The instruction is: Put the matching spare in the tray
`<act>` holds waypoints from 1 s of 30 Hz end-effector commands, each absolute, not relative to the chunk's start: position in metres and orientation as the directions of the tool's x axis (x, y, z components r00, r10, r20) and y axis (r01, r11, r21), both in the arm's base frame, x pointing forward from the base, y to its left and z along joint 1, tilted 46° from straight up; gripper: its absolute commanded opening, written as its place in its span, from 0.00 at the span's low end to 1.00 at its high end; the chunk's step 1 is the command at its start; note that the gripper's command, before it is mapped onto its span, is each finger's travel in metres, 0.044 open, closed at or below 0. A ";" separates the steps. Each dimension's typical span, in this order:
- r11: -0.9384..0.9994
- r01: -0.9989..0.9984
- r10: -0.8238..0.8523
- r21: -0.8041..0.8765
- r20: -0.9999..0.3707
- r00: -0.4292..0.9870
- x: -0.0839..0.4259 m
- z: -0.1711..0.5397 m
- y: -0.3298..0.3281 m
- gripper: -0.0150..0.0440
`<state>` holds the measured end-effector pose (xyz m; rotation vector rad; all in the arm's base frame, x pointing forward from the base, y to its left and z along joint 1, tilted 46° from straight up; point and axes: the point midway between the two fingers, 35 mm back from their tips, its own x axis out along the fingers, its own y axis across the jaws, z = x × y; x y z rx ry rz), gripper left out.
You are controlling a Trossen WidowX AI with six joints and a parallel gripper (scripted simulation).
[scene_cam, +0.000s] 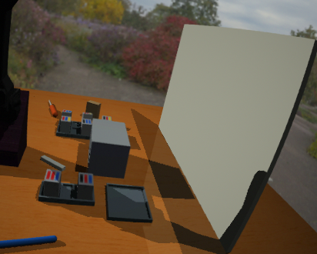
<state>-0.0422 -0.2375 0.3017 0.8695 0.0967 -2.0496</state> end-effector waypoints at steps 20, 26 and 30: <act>0.248 0.942 -0.592 -0.228 -0.805 -0.039 0.235 0.230 -0.219 1.00; 0.481 0.806 -0.571 -0.344 -0.821 -0.009 0.302 0.201 -0.162 1.00; 0.613 0.658 -0.576 -0.438 -0.817 -0.007 0.339 0.178 -0.107 1.00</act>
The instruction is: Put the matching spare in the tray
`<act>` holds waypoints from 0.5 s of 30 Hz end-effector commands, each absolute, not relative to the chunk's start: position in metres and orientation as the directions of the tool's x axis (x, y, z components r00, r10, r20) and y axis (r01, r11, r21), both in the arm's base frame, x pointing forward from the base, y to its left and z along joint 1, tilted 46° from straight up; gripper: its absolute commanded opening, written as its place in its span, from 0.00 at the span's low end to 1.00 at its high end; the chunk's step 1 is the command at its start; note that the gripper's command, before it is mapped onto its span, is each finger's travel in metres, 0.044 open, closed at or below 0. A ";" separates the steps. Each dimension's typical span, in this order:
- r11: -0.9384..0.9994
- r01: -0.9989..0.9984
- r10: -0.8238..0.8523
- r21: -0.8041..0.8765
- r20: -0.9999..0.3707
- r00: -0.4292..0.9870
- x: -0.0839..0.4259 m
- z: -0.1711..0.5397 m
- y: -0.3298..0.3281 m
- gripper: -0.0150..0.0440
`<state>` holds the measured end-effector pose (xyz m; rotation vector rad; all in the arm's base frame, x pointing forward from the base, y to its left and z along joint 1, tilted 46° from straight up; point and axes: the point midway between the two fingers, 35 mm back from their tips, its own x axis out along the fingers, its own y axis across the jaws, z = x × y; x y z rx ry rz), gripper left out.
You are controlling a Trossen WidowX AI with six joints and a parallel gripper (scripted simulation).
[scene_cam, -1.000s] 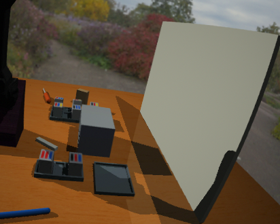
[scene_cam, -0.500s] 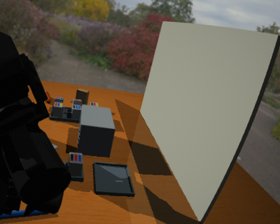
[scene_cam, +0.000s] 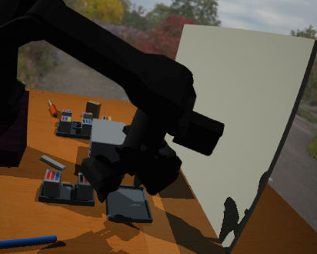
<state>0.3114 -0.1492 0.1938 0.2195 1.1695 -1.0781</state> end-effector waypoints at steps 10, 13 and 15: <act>0.759 0.229 -0.632 -0.609 -0.774 0.036 0.371 0.116 0.045 1.00; 0.746 0.099 -0.665 -0.658 -0.744 0.067 0.369 0.100 0.088 1.00; 0.729 0.030 -0.684 -0.684 -0.724 0.090 0.367 0.092 0.110 1.00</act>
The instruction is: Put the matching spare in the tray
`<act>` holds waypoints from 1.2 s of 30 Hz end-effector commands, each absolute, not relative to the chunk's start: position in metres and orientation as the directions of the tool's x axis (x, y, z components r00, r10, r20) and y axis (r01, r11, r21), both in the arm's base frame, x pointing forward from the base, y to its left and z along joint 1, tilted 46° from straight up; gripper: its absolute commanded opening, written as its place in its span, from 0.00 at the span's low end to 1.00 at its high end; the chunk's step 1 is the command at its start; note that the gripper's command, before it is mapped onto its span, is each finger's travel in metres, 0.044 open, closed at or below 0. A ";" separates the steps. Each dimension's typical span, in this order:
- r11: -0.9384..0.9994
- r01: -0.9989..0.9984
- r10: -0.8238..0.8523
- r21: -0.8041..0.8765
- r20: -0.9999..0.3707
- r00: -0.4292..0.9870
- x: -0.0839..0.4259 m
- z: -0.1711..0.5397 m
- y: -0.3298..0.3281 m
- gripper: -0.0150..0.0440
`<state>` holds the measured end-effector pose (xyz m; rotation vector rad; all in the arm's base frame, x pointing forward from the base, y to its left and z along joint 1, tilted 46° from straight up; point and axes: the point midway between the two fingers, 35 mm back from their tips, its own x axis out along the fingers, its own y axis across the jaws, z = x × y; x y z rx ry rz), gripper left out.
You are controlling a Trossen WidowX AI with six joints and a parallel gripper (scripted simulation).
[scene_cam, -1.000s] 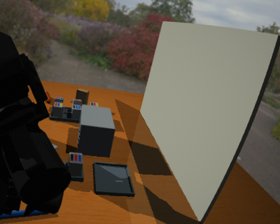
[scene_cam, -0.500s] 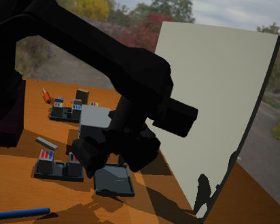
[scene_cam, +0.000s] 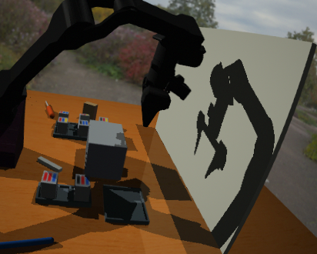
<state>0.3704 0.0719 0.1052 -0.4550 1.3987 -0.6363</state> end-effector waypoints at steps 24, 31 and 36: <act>0.649 -0.340 -0.690 -0.681 -0.714 0.113 0.344 0.048 0.152 1.00; 0.303 -0.856 -0.684 -0.419 -0.721 0.111 0.288 -0.025 0.184 1.00; 0.015 -0.986 -0.687 -0.165 -0.718 0.110 0.249 -0.063 0.191 1.00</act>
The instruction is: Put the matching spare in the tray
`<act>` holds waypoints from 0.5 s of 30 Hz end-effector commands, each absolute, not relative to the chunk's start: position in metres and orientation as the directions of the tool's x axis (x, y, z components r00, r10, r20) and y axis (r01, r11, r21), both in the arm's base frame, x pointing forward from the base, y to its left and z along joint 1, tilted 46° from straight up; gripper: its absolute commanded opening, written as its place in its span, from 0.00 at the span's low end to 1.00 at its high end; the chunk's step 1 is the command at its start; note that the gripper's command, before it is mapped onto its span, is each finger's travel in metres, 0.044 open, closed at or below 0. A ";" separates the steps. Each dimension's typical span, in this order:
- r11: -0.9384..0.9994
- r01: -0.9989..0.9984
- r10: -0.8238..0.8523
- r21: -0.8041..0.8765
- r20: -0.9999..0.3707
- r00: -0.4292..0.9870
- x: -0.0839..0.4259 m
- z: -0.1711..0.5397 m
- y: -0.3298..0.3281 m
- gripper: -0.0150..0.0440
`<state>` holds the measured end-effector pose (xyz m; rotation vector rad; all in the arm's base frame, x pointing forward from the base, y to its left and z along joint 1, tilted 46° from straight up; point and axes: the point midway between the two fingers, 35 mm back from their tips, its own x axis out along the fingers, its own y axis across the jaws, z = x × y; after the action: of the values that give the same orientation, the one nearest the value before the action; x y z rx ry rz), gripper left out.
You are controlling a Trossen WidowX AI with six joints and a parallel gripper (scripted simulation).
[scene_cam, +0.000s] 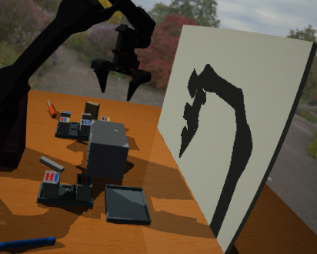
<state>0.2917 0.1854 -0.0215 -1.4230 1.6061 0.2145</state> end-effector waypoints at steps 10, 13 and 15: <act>-0.162 -0.987 -0.691 0.006 -0.714 0.109 0.224 -0.084 0.190 1.00; -0.162 -0.987 -0.691 0.006 -0.714 0.109 0.224 -0.084 0.190 1.00; -0.162 -0.987 -0.691 0.006 -0.714 0.109 0.223 -0.090 0.186 0.91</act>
<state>0.2268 0.1911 -0.0837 -1.9037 1.6202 0.7883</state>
